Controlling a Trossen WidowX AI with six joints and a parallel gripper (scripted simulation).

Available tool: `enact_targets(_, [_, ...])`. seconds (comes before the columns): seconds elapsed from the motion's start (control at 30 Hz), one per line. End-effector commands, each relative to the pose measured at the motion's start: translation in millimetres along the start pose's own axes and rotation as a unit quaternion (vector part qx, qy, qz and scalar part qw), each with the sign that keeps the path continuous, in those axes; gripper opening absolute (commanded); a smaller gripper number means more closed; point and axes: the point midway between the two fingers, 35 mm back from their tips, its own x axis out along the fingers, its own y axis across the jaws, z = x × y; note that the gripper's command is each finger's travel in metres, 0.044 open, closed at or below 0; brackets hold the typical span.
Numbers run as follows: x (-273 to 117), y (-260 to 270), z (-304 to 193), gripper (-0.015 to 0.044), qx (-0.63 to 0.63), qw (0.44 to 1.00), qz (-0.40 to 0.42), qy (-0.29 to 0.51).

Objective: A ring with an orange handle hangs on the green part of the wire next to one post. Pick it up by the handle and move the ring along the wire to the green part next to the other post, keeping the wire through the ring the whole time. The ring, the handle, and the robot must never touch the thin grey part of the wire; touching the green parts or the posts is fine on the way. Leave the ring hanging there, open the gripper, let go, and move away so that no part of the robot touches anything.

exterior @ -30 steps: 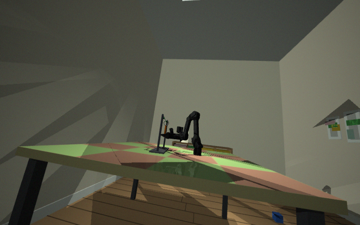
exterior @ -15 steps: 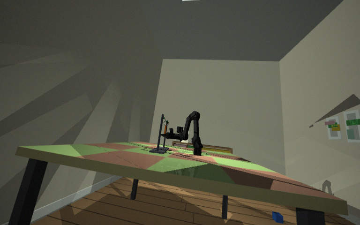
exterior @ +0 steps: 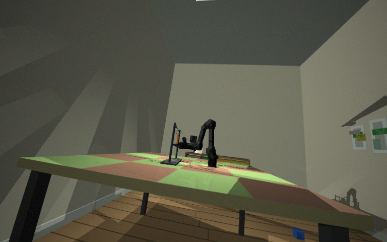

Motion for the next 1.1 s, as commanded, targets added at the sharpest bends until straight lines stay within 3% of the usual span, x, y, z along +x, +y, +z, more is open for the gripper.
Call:
enact_targets(0.0, [1.0, -1.3, 9.6, -0.0150, -0.003, 1.000, -0.004, -0.005])
enact_targets(1.07, [1.0, 3.2, 12.4, -0.0150, -0.002, 1.000, -0.004, -0.005])
